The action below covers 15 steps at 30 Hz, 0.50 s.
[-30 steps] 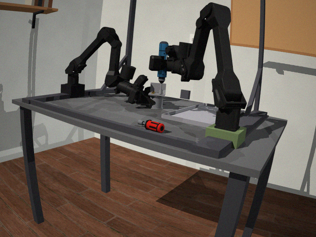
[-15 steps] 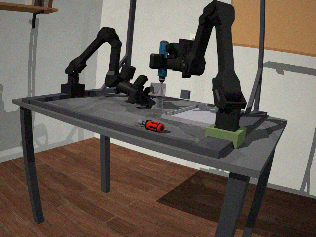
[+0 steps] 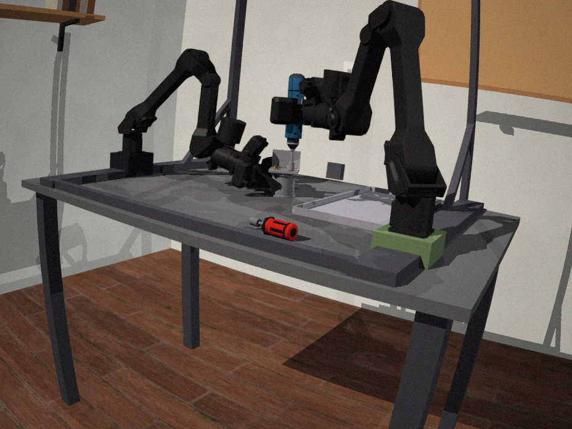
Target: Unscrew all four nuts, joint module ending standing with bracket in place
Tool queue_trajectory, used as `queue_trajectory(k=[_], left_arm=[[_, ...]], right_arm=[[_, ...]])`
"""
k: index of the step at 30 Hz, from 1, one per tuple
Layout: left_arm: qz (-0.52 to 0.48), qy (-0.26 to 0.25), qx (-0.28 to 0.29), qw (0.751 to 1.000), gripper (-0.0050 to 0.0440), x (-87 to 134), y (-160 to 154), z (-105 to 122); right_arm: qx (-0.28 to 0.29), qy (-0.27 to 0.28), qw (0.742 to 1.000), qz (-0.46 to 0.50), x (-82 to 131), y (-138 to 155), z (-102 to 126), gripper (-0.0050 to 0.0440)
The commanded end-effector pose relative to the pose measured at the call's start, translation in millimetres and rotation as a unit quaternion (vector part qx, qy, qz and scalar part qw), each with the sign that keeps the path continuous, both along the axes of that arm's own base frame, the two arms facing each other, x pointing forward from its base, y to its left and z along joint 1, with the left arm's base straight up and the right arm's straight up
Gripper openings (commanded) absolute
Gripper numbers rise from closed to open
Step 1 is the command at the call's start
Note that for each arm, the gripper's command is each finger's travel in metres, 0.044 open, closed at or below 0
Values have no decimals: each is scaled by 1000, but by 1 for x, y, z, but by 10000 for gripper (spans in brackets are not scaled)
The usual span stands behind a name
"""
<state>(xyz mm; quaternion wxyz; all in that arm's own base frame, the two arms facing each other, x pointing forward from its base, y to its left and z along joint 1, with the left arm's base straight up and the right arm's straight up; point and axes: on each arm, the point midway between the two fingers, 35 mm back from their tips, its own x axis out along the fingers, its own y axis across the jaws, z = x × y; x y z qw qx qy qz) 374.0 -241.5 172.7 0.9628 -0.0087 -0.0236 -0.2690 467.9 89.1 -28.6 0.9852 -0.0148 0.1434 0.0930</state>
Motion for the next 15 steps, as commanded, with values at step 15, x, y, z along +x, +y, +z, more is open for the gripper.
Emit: queue_trajectory(k=[15], left_arm=[[-1, -5, -3, 1000, 162, 4, 0, 6]], right_arm=[[5, -18, 1000, 0, 6, 1, 15, 242]])
